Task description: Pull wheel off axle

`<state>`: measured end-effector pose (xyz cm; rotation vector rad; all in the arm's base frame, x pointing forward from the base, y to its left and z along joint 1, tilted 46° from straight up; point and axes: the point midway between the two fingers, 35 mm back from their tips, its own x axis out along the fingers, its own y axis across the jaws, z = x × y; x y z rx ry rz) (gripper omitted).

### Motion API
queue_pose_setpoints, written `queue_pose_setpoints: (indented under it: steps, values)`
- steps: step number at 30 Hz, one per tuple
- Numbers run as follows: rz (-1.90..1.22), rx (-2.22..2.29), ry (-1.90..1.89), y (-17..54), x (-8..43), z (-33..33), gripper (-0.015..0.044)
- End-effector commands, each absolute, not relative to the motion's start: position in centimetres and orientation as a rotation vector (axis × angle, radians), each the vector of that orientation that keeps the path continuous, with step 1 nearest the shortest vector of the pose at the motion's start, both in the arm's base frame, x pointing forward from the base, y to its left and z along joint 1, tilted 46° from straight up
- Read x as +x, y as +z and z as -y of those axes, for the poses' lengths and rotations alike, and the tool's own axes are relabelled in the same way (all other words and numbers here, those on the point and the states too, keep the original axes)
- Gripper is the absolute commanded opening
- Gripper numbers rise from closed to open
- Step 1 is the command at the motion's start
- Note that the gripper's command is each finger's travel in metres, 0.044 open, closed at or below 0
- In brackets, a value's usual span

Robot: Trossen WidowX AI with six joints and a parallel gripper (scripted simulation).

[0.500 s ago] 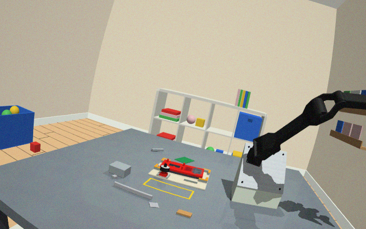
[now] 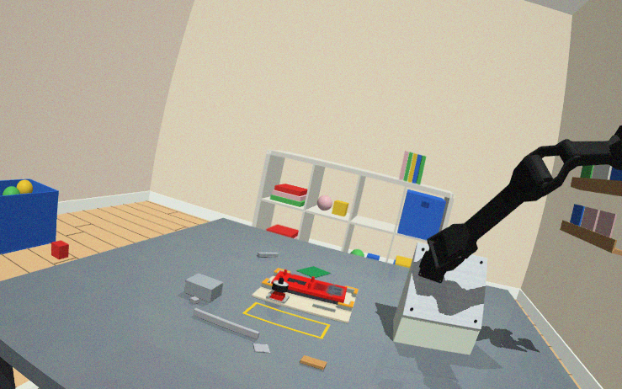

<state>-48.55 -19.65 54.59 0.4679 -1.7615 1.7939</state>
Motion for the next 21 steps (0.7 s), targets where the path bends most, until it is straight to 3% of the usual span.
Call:
queue_pose_setpoints:
  steps: [1, 21]
  values:
    - [1.783, 0.606, 1.909, 54.0, -47.0, 24.5, 0.03]
    - [2.008, 1.088, 2.335, 46.2, -36.2, 45.0, 0.03]
